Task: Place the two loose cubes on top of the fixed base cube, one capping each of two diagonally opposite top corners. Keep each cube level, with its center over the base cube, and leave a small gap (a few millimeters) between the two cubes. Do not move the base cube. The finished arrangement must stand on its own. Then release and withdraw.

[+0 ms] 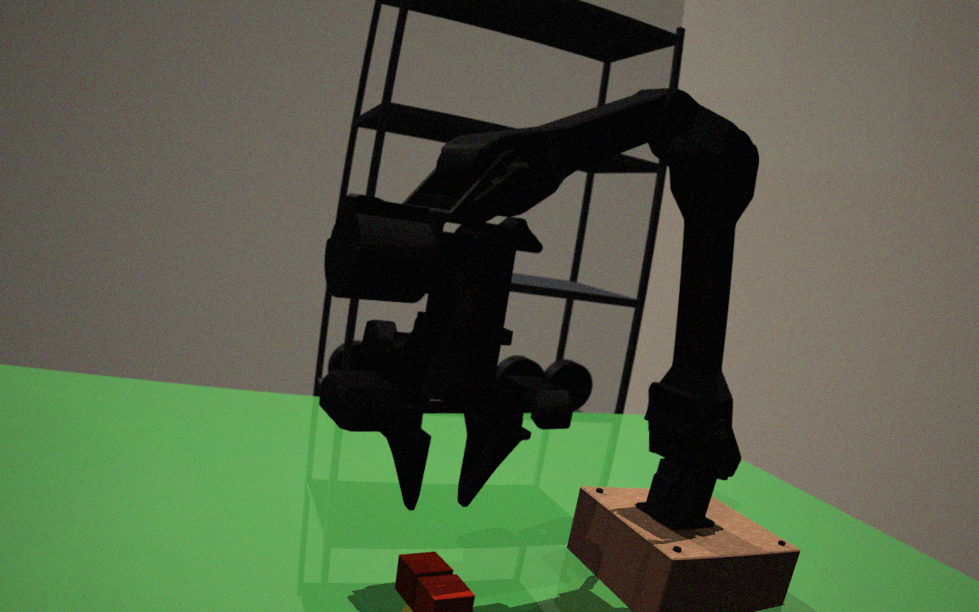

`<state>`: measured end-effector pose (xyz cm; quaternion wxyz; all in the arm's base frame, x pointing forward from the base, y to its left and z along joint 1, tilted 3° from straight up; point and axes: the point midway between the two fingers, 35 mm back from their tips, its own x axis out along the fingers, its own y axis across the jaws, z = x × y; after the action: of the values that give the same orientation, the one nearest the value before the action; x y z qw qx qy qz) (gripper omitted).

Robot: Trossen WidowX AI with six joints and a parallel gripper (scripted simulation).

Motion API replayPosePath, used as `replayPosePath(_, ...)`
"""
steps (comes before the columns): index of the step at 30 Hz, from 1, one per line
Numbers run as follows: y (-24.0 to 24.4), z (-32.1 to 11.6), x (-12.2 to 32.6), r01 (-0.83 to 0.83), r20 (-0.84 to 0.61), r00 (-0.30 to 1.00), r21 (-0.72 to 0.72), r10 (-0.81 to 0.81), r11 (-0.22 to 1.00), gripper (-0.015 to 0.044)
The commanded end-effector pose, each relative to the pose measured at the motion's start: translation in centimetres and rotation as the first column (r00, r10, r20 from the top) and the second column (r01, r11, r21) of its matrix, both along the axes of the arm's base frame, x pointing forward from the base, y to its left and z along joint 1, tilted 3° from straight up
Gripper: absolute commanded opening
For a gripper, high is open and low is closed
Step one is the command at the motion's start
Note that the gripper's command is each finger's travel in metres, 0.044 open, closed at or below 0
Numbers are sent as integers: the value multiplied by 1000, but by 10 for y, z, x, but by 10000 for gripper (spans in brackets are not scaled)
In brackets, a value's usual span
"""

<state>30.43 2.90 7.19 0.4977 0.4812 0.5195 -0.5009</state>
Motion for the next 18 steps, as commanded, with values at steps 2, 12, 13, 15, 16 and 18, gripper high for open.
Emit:
replayPosePath(2, 0, 3, 0, 0, 0, 1000, 0, 0, 1000, 284)
replayPosePath(12, 124, 6, -26, 0, -4, 1000, 9, 0, 1000, 400)
replayPosePath(13, 135, 6, -31, 0, -5, 1000, 10, 0, 1000, 400)
replayPosePath(15, 143, 7, -35, 0, -5, 1000, 11, 0, 1000, 400)
replayPosePath(16, 143, 7, -35, 0, -5, 1000, 11, 0, 1000, 400)
replayPosePath(18, 143, 7, -35, 0, -5, 1000, 11, 0, 1000, 400)
